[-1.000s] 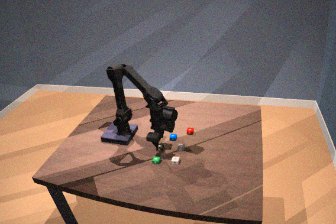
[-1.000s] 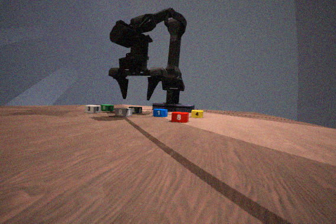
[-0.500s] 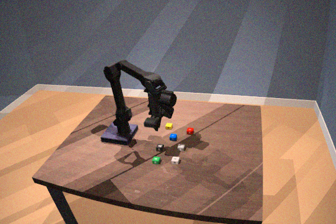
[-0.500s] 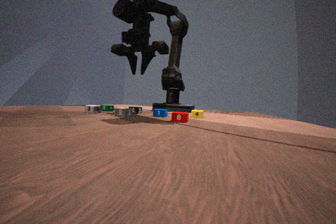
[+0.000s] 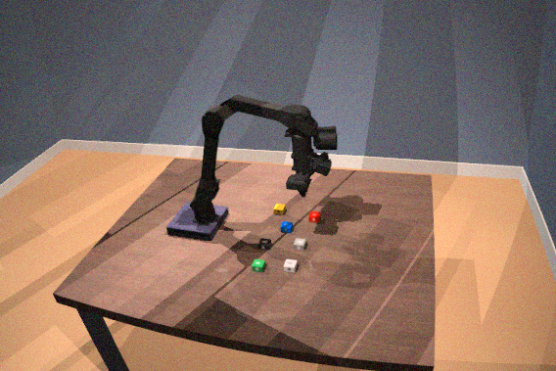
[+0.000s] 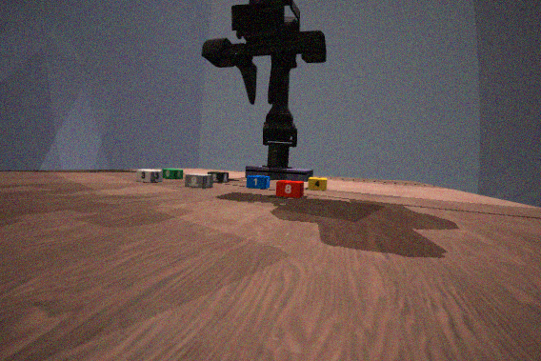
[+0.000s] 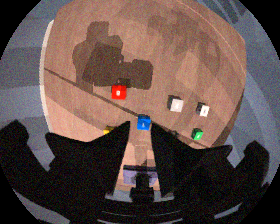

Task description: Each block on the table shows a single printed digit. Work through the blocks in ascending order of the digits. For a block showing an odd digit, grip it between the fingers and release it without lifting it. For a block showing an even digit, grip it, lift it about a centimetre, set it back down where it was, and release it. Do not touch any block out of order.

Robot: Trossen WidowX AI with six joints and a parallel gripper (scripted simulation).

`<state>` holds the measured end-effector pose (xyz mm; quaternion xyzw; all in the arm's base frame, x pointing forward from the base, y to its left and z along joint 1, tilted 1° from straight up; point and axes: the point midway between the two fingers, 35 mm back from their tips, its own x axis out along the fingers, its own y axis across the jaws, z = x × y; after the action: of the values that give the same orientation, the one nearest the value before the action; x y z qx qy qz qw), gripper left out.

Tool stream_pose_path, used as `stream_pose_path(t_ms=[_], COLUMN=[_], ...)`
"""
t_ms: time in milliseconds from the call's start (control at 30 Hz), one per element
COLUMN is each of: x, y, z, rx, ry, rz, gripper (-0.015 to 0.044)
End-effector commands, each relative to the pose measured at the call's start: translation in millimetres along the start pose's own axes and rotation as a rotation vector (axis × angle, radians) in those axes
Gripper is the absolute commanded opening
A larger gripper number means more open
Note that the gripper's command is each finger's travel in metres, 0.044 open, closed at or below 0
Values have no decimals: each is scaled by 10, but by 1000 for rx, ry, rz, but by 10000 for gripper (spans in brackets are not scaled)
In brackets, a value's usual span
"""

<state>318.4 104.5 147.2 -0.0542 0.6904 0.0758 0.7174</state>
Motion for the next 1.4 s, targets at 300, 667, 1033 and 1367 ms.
stream_pose_path(t_ms=[300,667,1033,1367], x=[239,879,1062,1215], y=[551,548,549,548], z=[204,183,186,180], rx=[-2,-2,-2,-2], ry=[1,1,1,1], rz=[4,4,4,4], gripper=[199,400,400,400])
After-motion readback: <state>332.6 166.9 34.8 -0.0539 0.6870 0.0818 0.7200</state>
